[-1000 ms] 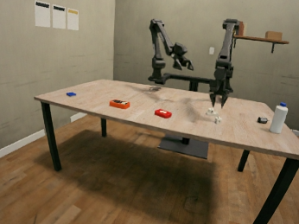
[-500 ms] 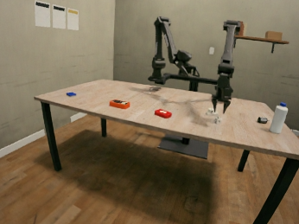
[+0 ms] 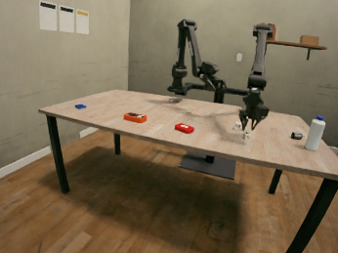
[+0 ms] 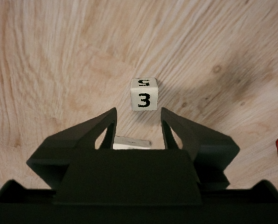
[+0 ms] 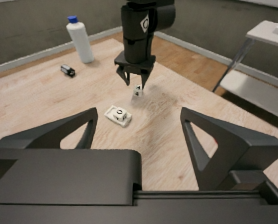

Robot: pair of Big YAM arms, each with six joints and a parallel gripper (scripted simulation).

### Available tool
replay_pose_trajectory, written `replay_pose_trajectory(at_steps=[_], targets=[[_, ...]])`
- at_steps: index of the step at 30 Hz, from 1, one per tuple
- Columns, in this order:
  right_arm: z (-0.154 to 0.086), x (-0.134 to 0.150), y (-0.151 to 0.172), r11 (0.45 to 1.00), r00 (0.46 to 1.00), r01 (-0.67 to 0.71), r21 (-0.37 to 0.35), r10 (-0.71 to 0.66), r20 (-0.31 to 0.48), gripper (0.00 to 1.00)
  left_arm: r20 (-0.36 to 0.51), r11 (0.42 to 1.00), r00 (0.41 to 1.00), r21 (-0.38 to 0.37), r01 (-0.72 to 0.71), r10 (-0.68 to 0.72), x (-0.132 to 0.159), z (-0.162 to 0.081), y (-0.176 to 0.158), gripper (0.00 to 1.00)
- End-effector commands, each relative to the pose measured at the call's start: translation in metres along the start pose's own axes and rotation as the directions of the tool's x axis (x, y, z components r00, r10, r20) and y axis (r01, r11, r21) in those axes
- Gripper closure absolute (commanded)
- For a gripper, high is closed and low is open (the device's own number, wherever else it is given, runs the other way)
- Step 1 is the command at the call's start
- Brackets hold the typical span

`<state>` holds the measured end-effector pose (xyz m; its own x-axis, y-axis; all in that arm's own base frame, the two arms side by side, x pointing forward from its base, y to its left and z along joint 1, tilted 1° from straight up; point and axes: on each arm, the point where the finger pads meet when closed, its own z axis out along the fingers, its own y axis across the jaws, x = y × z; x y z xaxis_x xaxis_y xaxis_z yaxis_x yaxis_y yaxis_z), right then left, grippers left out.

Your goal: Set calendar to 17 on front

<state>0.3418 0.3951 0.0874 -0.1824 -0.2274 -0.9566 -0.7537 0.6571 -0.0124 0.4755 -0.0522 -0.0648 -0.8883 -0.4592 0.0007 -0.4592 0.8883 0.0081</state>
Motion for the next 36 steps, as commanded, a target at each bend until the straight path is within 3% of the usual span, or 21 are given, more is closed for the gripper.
replay_pose_trajectory(at_steps=[1,22,25,27,28,36], targets=[[0.008,-0.025,0.008,1.0,0.998,0.013,-0.016,-0.012,0.062,0.0,0.035,0.999,0.999,0.028,0.028,-0.029,-0.02,-0.015,-0.012,0.47],[0.004,-0.012,0.002,1.0,1.0,0.003,-0.004,-0.002,0.029,0.0,0.015,0.999,0.999,0.013,0.03,-0.03,-0.021,0.024,-0.011,0.47],[0.004,-0.012,0.002,1.0,1.0,0.003,-0.004,-0.002,0.029,0.0,0.032,0.999,0.999,0.026,0.03,-0.031,-0.024,0.016,-0.013,0.47],[0.004,-0.012,0.002,1.0,1.0,0.003,-0.004,-0.002,0.029,0.0,0.015,0.999,0.999,0.013,0.03,-0.03,-0.021,0.029,-0.011,0.47],[0.004,-0.012,0.002,1.0,1.0,0.003,-0.004,-0.002,0.029,0.0,0.015,0.999,0.999,0.013,0.03,-0.03,-0.021,0.029,-0.011,0.54],[0.004,-0.012,0.002,1.0,1.0,0.003,-0.004,-0.002,0.029,0.0,0.043,0.999,0.999,0.034,0.029,-0.03,-0.024,0.012,-0.014,0.63]])
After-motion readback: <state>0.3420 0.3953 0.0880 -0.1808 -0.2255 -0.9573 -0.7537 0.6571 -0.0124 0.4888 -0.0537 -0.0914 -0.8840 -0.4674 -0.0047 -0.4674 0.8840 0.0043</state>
